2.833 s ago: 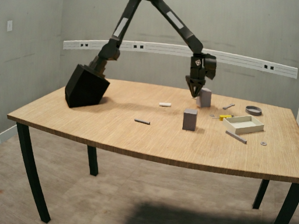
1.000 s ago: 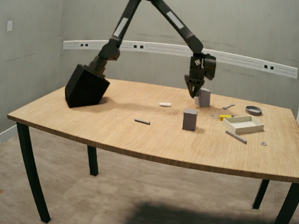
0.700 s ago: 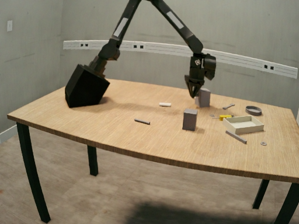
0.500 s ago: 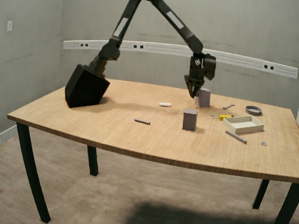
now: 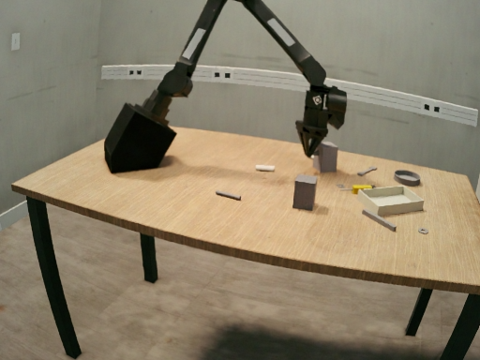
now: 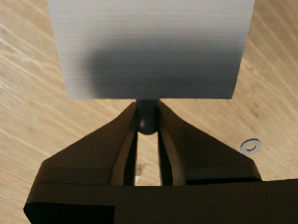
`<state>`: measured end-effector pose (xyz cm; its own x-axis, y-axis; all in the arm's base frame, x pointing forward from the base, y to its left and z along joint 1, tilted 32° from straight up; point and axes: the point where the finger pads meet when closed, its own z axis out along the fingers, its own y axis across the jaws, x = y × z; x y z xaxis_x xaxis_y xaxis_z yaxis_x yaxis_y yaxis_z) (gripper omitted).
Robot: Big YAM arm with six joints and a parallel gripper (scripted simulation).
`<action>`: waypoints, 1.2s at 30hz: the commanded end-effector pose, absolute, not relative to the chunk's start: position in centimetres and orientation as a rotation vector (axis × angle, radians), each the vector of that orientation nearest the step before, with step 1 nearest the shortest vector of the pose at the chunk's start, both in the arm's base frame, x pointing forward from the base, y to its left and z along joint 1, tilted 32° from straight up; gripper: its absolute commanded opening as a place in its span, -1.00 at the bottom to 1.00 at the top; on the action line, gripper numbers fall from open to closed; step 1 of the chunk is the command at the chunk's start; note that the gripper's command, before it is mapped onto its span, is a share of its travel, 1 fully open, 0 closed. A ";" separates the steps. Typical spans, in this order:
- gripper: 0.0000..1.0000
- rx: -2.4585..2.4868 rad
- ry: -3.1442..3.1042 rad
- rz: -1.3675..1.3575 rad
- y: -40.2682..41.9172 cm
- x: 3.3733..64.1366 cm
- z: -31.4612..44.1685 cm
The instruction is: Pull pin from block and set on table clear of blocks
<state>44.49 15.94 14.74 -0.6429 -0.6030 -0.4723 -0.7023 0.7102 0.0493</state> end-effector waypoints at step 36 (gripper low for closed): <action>-1.00 -1.052 2.505 0.320 16.4 44.6 14.5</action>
